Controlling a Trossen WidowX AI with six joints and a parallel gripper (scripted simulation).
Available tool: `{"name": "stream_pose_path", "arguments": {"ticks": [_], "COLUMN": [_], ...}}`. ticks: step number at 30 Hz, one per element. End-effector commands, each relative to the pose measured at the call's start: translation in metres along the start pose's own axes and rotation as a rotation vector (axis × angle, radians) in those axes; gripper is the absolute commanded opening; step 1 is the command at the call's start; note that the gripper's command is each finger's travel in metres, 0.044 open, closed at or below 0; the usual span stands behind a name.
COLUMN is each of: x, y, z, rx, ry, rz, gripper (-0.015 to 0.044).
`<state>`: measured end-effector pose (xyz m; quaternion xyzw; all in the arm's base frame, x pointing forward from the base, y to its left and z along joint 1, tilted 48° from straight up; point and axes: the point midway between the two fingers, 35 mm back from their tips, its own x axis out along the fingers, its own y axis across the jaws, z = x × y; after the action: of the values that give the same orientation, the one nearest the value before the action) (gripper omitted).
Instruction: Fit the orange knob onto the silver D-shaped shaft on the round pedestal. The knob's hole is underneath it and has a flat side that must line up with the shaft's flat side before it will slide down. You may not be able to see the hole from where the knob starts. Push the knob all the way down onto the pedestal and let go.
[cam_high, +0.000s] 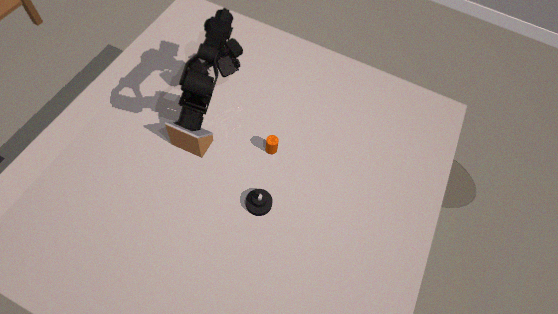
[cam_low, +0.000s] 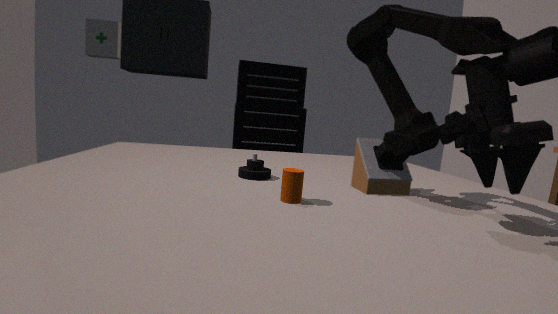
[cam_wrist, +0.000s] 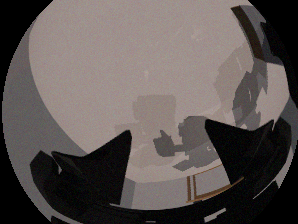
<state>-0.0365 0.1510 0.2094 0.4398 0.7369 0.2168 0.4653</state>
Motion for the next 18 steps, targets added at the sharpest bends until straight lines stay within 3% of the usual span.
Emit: {"name": "stream_pose_path", "arguments": {"ticks": [1,18], "x": [0.0,-0.004], "y": [0.0,-0.0028], "z": [0.0,-0.0011], "rx": [-0.018,-1.761], "ry": [-0.001,0.011], "rz": [-0.001,-0.13], "gripper": [0.0426,0.044]}}
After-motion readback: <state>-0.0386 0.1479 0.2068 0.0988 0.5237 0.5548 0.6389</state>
